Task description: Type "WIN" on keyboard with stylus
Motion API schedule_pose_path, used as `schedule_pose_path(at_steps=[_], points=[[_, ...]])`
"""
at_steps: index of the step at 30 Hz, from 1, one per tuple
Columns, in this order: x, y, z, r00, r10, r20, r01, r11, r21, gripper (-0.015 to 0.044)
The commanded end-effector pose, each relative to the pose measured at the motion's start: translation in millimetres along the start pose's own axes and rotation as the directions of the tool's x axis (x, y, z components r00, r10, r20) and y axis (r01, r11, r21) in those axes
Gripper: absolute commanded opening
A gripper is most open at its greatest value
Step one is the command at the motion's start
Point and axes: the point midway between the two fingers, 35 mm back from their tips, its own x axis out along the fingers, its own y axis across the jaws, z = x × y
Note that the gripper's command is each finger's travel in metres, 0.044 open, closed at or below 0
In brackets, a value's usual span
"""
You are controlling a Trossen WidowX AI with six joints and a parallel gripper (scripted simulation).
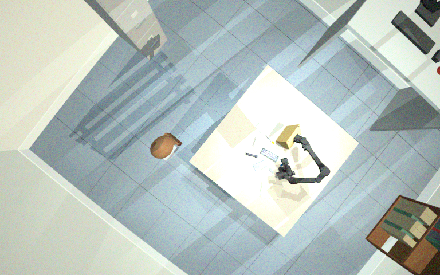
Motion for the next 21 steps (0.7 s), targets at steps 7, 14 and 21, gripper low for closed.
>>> schedule_pose_path(at_steps=[7, 14, 21], points=[[4, -28, -1, 0.973, -0.154, 0.171, 0.144, 0.987, 0.073, 0.0000], [2, -46, 2, 0.917, -0.242, 0.319, 0.203, 0.968, 0.150, 0.0000], [-3, -61, 8, 0.828, -0.304, 0.471, 0.212, 0.948, 0.239, 0.0000]])
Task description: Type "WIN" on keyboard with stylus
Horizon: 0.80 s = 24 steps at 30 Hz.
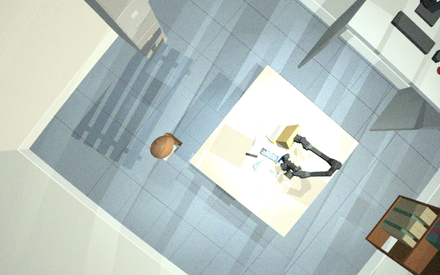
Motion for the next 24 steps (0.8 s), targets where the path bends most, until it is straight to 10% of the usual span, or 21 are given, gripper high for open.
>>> schedule_pose_path(at_steps=[1, 24], points=[[0, -8, 4, 0.995, -0.022, 0.094, 0.018, 0.999, 0.044, 0.0000], [-22, -47, 34, 0.739, -0.065, 0.671, -0.216, 0.920, 0.328, 0.0000]])
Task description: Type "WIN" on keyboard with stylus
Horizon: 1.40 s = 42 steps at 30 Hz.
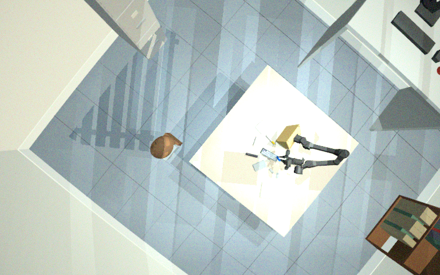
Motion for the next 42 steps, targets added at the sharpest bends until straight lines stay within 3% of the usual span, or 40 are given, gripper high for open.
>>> schedule_pose_path(at_steps=[1, 7, 29, 32, 42], points=[[-3, -4, 8, 0.995, 0.031, 0.096, -0.038, 0.996, 0.075, 0.0000], [-7, -9, 17, 0.974, 0.072, 0.213, -0.109, 0.980, 0.167, 0.0000], [15, -2, -9, 0.975, 0.072, 0.211, -0.109, 0.980, 0.168, 0.0000], [16, -3, -8, 0.975, 0.072, 0.211, -0.109, 0.980, 0.168, 0.0079], [20, -2, -13, 0.975, 0.072, 0.211, -0.109, 0.980, 0.168, 0.0081]])
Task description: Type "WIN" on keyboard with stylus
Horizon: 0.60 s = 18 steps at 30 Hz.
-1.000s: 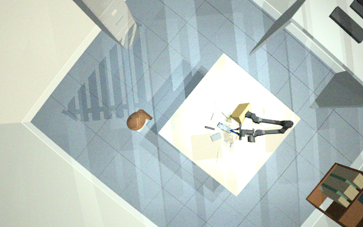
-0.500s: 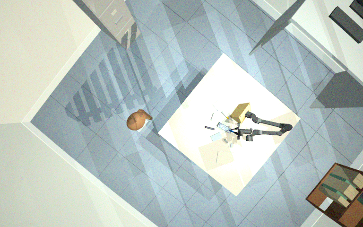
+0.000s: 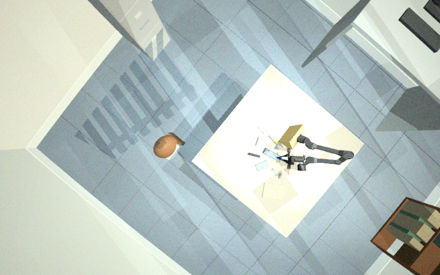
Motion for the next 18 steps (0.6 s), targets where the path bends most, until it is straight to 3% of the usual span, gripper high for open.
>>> schedule_pose_path(at_steps=[1, 18], points=[[2.1, -1.2, -2.4, 1.000, -0.004, 0.005, 0.004, 1.000, 0.003, 0.0081], [7.6, -1.4, -12.0, 1.000, -0.005, 0.004, 0.005, 1.000, 0.003, 0.0081]])
